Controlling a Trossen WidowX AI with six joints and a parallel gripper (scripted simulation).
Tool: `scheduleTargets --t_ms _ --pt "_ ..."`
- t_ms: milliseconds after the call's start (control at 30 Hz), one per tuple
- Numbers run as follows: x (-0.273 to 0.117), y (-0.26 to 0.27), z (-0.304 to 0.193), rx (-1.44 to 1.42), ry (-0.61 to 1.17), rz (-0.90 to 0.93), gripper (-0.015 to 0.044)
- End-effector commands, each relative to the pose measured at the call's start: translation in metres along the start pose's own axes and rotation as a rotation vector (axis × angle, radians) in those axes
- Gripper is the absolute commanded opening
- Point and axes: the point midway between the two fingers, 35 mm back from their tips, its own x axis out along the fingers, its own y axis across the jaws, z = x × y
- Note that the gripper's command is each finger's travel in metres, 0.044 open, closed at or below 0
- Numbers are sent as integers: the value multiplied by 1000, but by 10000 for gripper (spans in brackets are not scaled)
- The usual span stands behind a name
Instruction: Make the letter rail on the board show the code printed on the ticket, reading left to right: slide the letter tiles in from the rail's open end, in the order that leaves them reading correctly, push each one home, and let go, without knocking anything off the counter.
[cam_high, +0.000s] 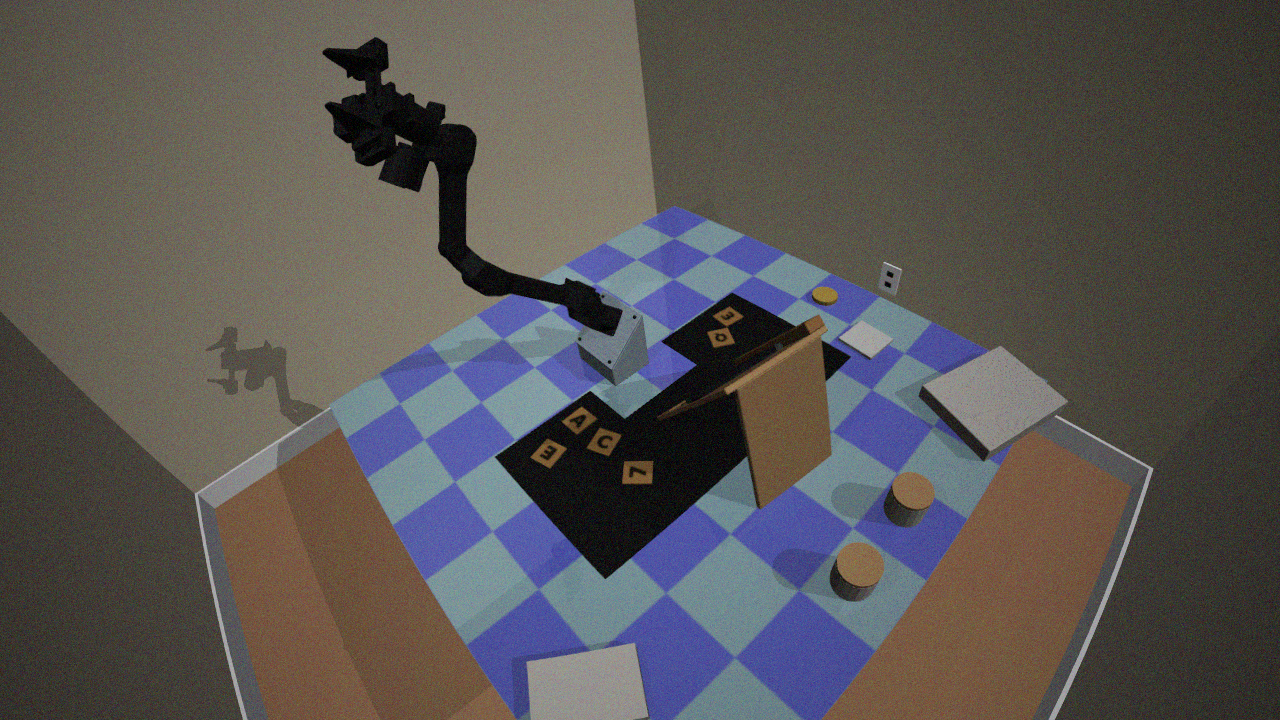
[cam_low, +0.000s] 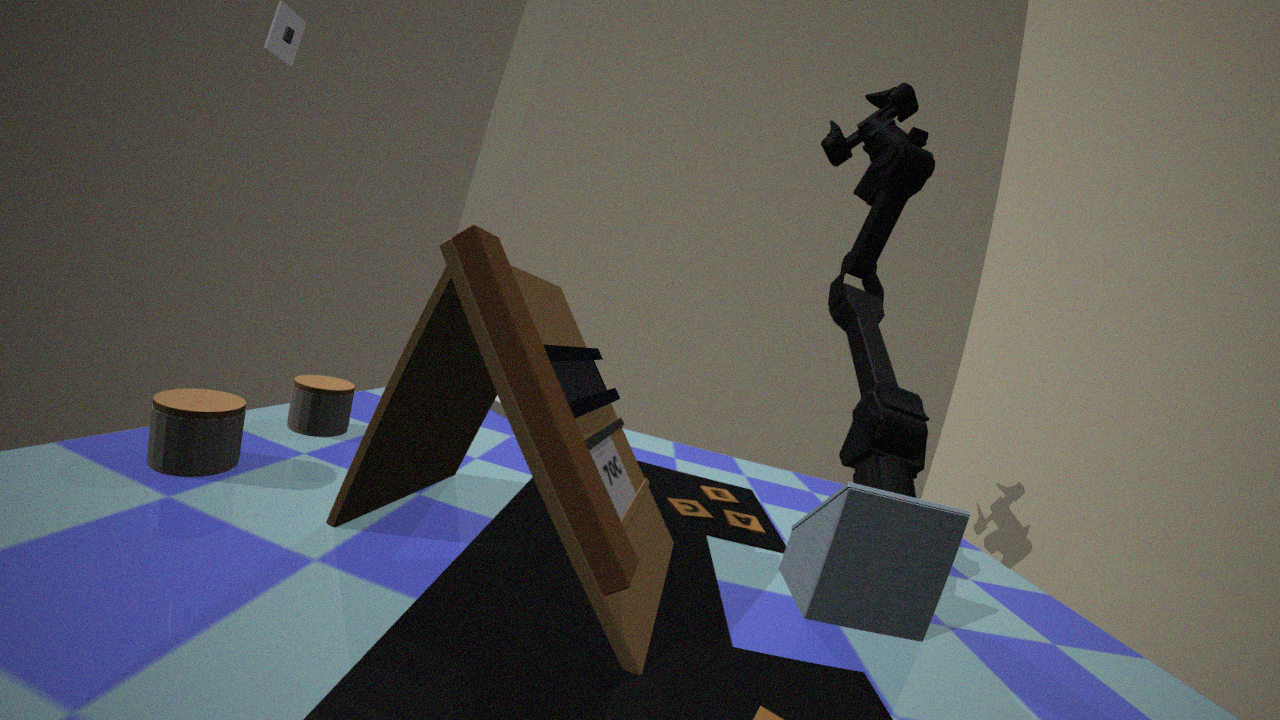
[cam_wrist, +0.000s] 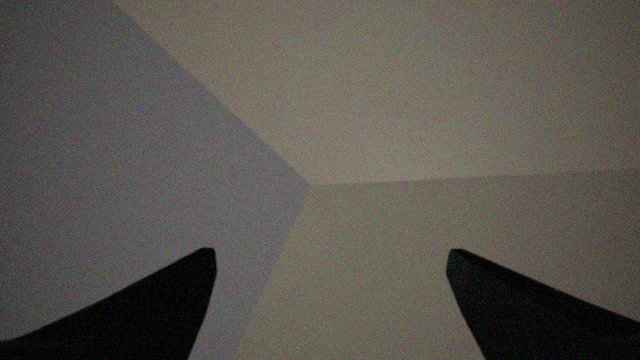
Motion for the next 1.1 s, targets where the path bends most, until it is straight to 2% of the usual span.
scheduleTargets --t_ms 0,100,200,533,800,1067 --pt "0 1 -1 0 3 2 426" --pt "-6 11 -18 -8 48 36 440" --pt "-21 28 -56 -26 149 100 440" --pt "-104 54 -194 -93 556 233 440" --pt "-190 31 -286 -173 877 224 440" --pt "-286 -25 -351 -300 1172 131 440"
